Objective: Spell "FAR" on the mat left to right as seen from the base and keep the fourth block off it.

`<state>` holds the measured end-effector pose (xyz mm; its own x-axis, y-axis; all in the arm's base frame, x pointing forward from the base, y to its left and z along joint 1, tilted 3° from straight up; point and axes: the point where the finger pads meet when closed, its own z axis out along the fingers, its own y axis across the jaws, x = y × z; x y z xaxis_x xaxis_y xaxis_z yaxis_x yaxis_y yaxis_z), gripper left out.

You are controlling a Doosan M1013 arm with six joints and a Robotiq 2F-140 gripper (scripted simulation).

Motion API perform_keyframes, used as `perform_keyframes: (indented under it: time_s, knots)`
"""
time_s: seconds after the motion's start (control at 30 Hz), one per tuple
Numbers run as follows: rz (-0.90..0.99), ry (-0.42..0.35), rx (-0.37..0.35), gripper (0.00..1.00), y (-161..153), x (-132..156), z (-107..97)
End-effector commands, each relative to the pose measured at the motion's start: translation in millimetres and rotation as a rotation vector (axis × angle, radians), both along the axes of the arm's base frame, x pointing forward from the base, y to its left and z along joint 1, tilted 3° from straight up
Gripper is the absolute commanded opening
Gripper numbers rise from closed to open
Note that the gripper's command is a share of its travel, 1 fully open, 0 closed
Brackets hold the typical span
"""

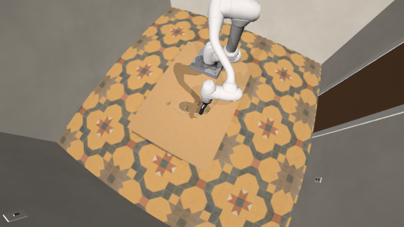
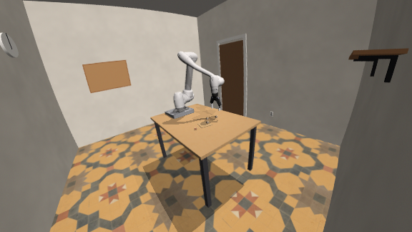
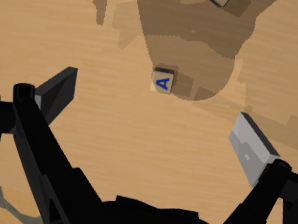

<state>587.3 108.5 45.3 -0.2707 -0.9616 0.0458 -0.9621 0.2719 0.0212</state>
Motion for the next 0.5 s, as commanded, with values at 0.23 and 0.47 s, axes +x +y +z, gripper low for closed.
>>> perform_keyframes:
  time_s: [0.23,0.47]
  knots:
    - [0.092,0.011,0.01,0.37,7.6,-4.4,-6.0]
    - [0.092,0.011,0.01,0.37,7.6,-4.4,-6.0]
